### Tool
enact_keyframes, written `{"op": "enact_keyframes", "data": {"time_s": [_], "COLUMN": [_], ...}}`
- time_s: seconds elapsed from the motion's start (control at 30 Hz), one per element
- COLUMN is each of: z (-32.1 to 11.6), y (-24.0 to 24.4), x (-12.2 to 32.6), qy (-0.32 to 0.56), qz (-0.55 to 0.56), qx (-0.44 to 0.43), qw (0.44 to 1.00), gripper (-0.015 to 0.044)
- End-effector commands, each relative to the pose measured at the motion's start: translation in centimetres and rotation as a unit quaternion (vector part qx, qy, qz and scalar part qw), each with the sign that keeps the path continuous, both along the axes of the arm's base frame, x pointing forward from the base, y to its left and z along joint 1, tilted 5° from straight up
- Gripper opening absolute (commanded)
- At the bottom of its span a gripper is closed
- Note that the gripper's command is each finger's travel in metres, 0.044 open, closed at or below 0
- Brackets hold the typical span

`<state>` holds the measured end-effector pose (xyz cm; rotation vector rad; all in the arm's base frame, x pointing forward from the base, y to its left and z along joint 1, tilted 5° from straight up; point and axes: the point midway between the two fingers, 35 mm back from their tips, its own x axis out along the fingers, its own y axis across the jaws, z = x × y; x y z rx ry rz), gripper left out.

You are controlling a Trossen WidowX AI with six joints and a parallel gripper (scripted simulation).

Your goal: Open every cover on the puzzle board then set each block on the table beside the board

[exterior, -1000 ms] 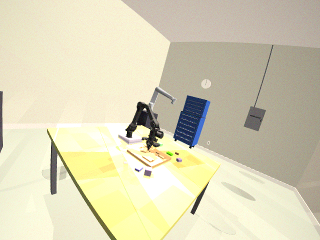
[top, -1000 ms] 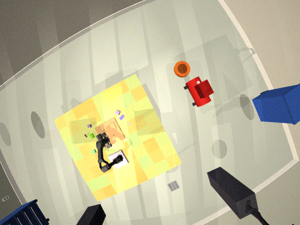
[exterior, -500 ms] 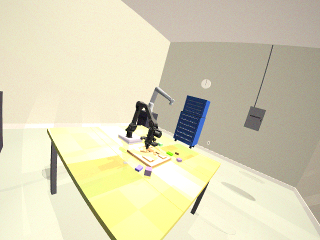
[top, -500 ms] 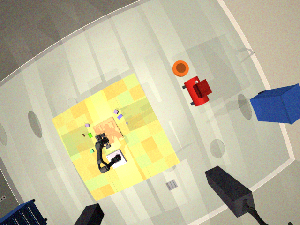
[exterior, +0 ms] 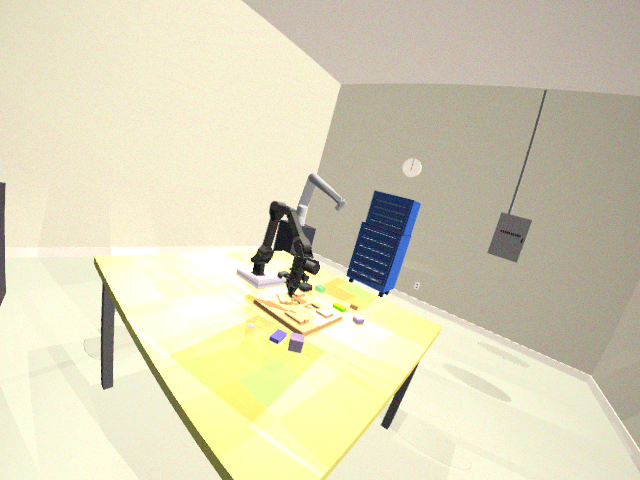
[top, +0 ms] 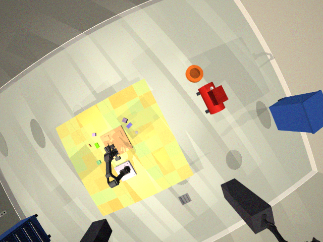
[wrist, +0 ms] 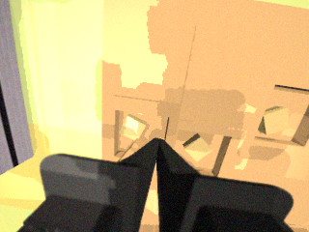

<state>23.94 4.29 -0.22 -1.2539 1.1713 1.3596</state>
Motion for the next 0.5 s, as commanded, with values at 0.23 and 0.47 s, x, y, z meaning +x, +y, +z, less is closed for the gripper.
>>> {"op": "enact_keyframes", "data": {"time_s": [0.23,0.47], "z": [0.0,0.0], "y": [-0.9,-1.6], "x": [-0.9,-1.5], "qy": [0.001,0.002], "qz": [0.001,0.001], "qx": [-0.002,-0.003], "qw": [1.000,1.000], "gripper": [0.0000,0.0000]}}
